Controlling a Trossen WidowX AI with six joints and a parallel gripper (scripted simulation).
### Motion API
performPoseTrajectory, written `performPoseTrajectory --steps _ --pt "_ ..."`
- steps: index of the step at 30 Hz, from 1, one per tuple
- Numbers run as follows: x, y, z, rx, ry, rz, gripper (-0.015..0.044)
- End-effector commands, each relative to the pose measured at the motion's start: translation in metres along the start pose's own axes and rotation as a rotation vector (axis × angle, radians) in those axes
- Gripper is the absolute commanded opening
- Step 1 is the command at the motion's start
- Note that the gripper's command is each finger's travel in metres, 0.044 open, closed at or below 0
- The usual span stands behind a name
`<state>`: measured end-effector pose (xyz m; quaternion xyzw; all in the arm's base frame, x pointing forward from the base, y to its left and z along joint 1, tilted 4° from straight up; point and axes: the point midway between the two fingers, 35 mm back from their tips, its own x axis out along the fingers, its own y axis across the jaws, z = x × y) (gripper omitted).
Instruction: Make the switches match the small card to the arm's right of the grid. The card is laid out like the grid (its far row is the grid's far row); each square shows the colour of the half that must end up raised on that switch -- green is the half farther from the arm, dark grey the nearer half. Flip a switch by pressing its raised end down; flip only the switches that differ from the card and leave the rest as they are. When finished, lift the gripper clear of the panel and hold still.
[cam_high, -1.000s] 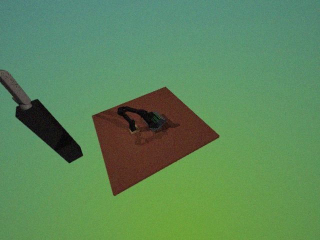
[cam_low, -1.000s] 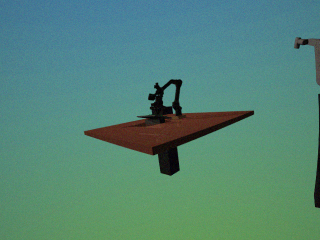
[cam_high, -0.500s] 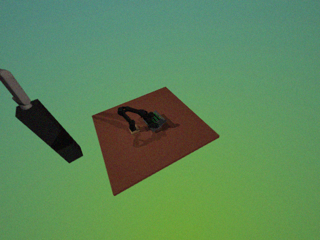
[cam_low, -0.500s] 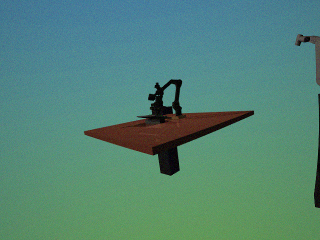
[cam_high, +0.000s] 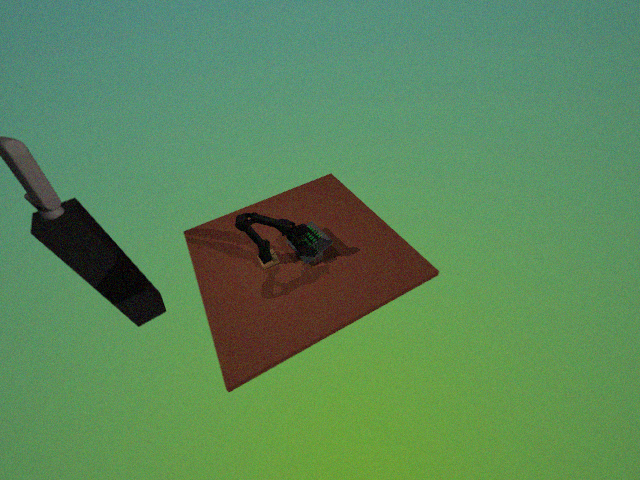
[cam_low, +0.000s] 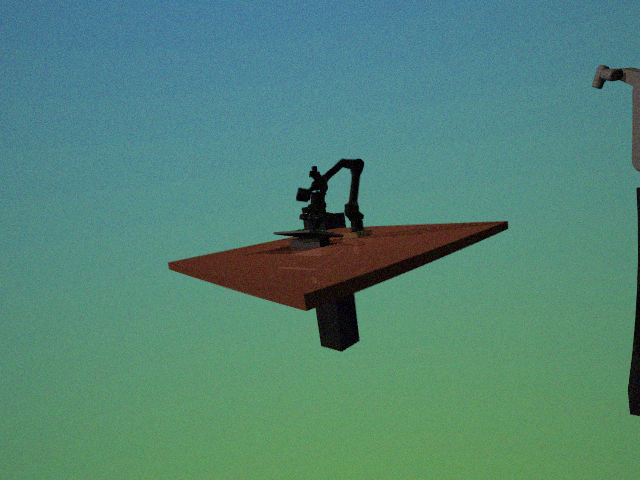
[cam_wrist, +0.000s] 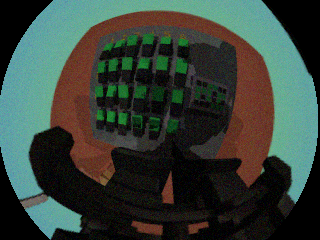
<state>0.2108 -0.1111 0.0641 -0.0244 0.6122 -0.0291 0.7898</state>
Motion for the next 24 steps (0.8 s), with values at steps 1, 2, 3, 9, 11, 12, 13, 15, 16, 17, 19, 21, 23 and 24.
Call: performPoseTrajectory --steps 1,2,3,9,11,12,13,15,16,17,19,21,23,24 --pt "0.001 0.0 0.001 0.002 -0.004 0.002 0.0" --pt "0.001 0.0 0.001 0.002 -0.004 0.002 0.0" --pt "0.001 0.0 0.001 0.002 -0.004 0.002 0.0" --pt "-0.039 -0.001 0.004 0.001 0.014 0.002 0.0" --pt "-0.061 0.0 0.003 0.002 0.022 0.003 0.0" --pt "-0.064 0.0 0.003 0.002 0.023 0.003 0.0" --pt "-0.064 0.0 0.003 0.002 0.023 0.003 0.0" --pt "-0.064 0.0 0.003 0.002 0.023 0.003 0.0" --pt "-0.064 0.0 0.003 0.002 0.023 0.003 0.0" --pt "-0.064 0.001 0.005 0.002 0.023 0.003 0.0" --pt "-0.065 0.009 0.017 0.002 0.024 0.005 0.0" --pt "-0.066 0.022 0.035 0.003 0.024 0.006 0.0" --pt "-0.068 0.039 0.053 0.003 0.022 0.008 0.0" --pt "-0.069 0.048 0.061 0.003 0.02 0.008 0.0"
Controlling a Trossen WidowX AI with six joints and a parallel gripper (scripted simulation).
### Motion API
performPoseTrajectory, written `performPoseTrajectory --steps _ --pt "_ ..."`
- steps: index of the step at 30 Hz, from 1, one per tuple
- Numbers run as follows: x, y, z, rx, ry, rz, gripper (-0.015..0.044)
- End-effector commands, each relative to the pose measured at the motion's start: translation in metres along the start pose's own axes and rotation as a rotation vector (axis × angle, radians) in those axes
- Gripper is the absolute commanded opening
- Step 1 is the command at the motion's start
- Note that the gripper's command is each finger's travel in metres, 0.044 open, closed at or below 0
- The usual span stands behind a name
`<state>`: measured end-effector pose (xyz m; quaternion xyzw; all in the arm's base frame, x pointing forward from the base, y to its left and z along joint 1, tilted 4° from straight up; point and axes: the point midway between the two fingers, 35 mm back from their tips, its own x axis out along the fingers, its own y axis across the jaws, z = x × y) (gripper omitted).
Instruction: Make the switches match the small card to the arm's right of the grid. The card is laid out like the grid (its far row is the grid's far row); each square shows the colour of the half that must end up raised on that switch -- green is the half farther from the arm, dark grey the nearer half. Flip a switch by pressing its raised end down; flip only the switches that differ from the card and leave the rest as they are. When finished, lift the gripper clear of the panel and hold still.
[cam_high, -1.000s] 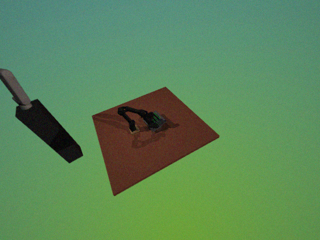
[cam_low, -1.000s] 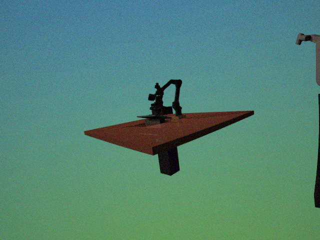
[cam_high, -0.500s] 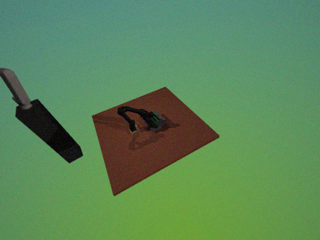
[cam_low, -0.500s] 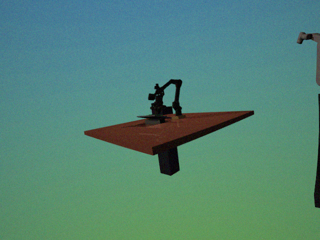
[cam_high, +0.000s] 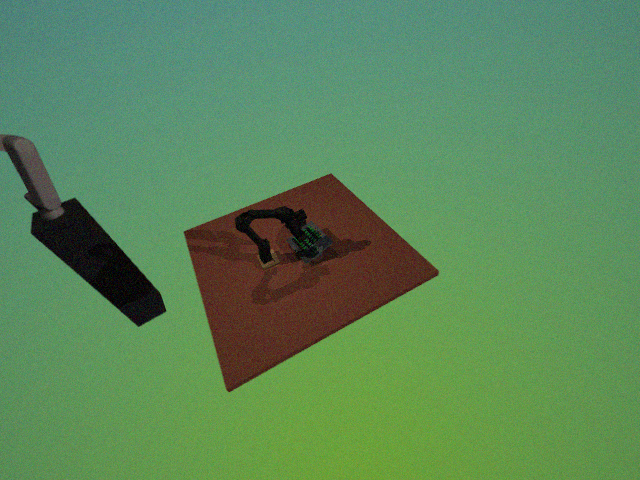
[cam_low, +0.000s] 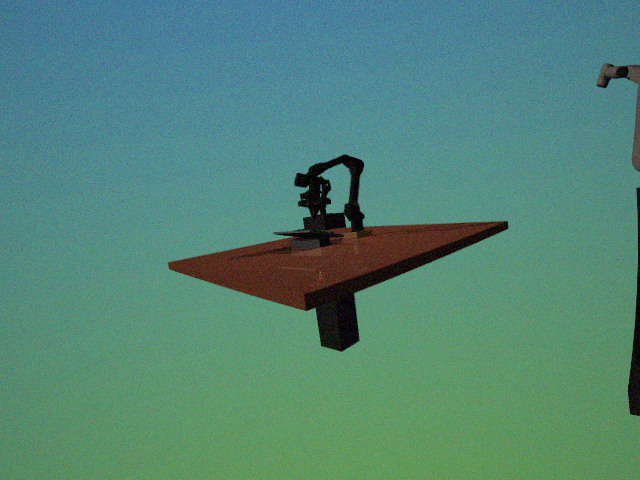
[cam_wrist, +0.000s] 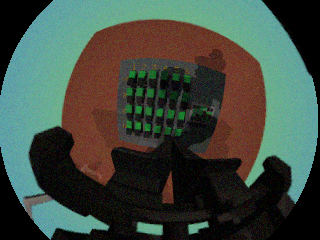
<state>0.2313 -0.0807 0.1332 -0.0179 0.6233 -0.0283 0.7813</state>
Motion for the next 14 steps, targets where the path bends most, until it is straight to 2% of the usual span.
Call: performPoseTrajectory --steps 1,14 --pt "-0.0059 0.0302 0.0302 -0.005 -0.01 0.0 0.0" --pt "-0.0065 0.0368 0.0353 -0.004 -0.011 0.0 0.0"
